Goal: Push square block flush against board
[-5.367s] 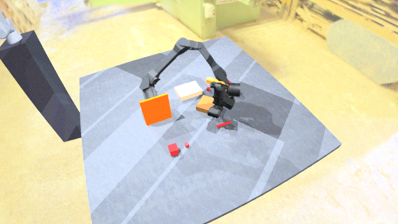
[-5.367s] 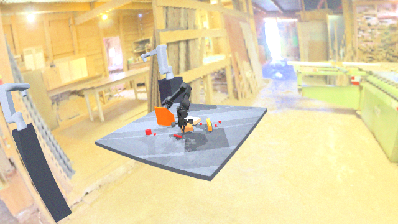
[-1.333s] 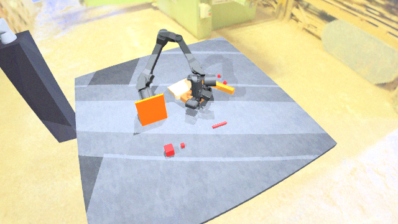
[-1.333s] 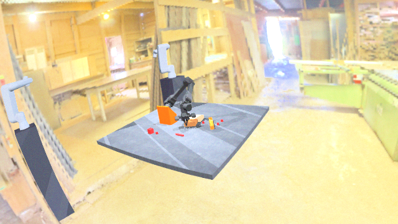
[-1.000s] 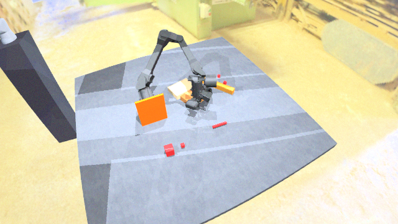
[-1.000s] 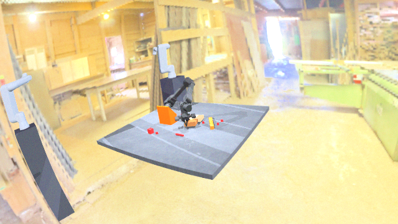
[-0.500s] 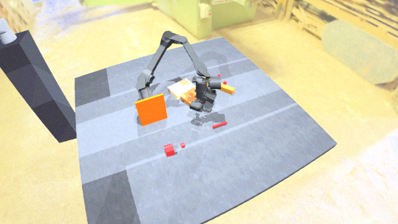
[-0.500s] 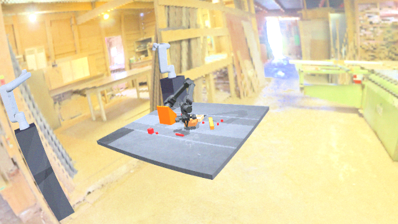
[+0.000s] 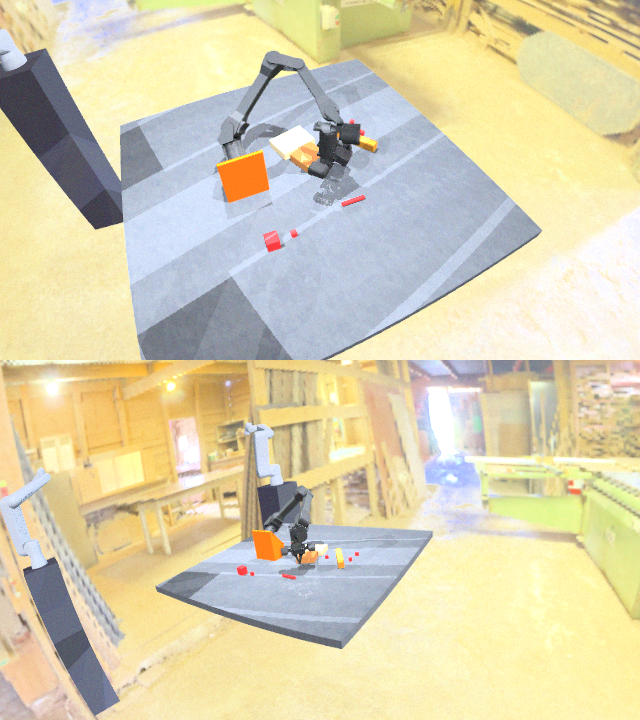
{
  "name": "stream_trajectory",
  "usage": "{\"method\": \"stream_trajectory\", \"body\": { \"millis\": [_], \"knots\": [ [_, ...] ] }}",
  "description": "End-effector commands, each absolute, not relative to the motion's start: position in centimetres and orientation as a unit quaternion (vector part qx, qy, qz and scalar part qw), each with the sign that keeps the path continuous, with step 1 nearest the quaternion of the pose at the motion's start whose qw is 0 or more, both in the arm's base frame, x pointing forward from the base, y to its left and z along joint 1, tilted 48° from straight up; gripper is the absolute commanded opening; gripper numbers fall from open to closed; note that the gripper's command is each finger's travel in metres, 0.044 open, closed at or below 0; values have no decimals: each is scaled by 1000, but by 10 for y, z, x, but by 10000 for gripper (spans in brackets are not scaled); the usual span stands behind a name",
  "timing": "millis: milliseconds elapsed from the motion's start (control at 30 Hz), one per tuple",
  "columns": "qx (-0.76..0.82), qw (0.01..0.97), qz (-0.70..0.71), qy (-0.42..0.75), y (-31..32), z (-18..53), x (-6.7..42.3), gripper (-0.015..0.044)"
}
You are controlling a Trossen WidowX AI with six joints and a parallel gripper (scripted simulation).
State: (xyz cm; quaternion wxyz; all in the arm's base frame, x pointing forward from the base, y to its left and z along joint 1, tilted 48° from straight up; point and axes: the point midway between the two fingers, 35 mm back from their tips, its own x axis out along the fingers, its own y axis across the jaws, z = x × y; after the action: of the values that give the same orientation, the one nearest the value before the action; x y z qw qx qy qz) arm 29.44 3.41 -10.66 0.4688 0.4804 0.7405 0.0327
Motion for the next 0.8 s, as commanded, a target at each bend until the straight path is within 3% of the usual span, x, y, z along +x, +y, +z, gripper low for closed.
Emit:
{"method": "stream_trajectory", "body": {
  "millis": [0, 600, 767],
  "knots": [
    [480, 481, 33, 733, 4, -81, 303, 0],
    [526, 428, -43, 733, 10, -70, 267, 0],
    [553, 393, -89, 729, 44, -101, 264, 0]
  ]
}}
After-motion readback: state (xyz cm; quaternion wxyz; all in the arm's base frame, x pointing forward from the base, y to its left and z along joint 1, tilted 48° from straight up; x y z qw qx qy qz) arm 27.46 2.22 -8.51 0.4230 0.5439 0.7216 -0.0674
